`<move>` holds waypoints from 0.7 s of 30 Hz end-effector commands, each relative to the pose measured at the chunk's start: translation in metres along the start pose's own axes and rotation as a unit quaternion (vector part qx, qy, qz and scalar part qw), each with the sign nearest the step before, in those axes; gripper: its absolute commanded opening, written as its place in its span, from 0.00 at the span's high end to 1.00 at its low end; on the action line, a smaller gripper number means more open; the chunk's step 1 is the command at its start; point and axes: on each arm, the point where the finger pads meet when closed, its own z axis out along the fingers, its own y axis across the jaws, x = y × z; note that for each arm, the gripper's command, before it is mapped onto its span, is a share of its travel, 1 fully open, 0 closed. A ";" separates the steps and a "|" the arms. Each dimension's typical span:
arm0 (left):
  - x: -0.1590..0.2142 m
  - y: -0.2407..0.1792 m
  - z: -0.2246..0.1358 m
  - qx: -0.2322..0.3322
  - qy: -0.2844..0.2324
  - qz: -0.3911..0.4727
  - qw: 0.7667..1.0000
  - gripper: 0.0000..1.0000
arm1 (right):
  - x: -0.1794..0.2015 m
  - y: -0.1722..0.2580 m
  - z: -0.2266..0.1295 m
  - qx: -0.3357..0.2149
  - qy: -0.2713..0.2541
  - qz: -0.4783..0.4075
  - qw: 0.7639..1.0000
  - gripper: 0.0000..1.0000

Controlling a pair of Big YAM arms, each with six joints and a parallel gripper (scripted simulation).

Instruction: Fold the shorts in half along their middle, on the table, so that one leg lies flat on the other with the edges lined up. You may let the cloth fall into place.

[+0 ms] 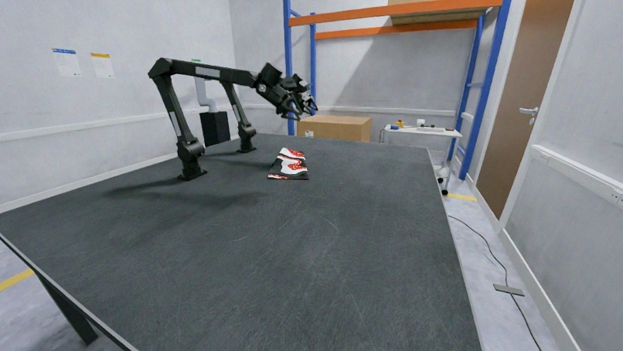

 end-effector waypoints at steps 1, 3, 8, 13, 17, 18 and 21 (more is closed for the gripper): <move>-0.063 0.023 -0.027 -0.030 -0.078 -0.043 0.996 0.46 | -0.014 -0.033 -0.028 0.046 -0.040 0.078 0.995 0.46; -0.070 0.026 -0.033 -0.034 -0.091 -0.051 0.994 0.46 | -0.016 -0.036 -0.032 0.052 -0.048 0.090 0.993 0.46; -0.083 0.028 -0.034 -0.040 -0.119 -0.078 0.989 0.46 | -0.017 -0.054 -0.047 0.077 -0.075 0.140 0.984 0.46; -0.120 0.041 -0.072 -0.054 -0.189 -0.114 0.974 0.46 | -0.027 -0.085 -0.079 0.114 -0.123 0.201 0.965 0.46; -0.135 0.043 -0.080 -0.054 -0.223 -0.143 0.963 0.46 | -0.027 -0.099 -0.098 0.133 -0.155 0.248 0.947 0.46; -0.139 0.044 -0.084 -0.054 -0.232 -0.150 0.959 0.46 | -0.028 -0.103 -0.103 0.138 -0.164 0.259 0.942 0.46; -0.140 0.044 -0.083 -0.053 -0.238 -0.157 0.957 0.46 | -0.029 -0.107 -0.108 0.142 -0.173 0.270 0.937 0.46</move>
